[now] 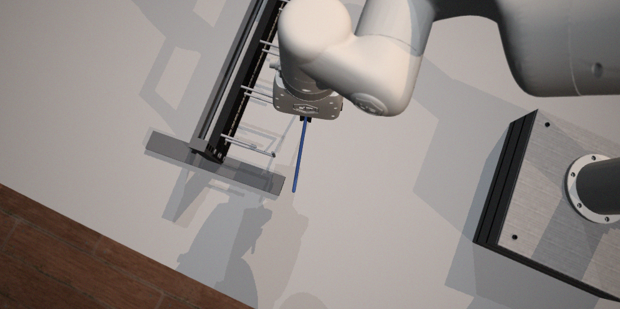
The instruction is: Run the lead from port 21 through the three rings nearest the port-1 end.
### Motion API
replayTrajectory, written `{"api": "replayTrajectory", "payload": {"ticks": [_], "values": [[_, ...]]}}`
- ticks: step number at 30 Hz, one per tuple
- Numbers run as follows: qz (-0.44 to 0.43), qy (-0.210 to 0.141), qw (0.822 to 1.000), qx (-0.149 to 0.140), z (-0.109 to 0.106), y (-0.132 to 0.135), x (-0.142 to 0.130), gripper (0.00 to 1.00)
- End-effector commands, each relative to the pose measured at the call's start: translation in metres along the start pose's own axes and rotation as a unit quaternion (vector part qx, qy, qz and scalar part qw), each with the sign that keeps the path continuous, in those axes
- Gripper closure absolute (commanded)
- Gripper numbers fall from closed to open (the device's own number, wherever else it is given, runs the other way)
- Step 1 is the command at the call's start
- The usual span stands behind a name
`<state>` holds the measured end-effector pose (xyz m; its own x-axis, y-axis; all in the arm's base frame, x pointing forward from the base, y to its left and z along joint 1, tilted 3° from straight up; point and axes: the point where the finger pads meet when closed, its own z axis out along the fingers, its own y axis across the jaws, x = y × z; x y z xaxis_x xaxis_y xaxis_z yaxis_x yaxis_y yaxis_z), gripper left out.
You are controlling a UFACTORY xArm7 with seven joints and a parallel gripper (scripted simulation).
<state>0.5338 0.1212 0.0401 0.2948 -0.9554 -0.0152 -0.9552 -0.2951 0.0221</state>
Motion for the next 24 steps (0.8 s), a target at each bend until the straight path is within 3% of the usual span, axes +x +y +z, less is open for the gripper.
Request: {"api": "replayTrajectory", "payload": {"ticks": [1,8,24], "values": [[0.054,0.004,0.998,-0.011,-0.016,-0.039,-0.01,1.0],[0.085,0.005,0.996,-0.011,-0.026,-0.06,-0.018,1.0],[0.086,0.005,0.996,-0.011,-0.026,-0.06,-0.018,1.0]]}}
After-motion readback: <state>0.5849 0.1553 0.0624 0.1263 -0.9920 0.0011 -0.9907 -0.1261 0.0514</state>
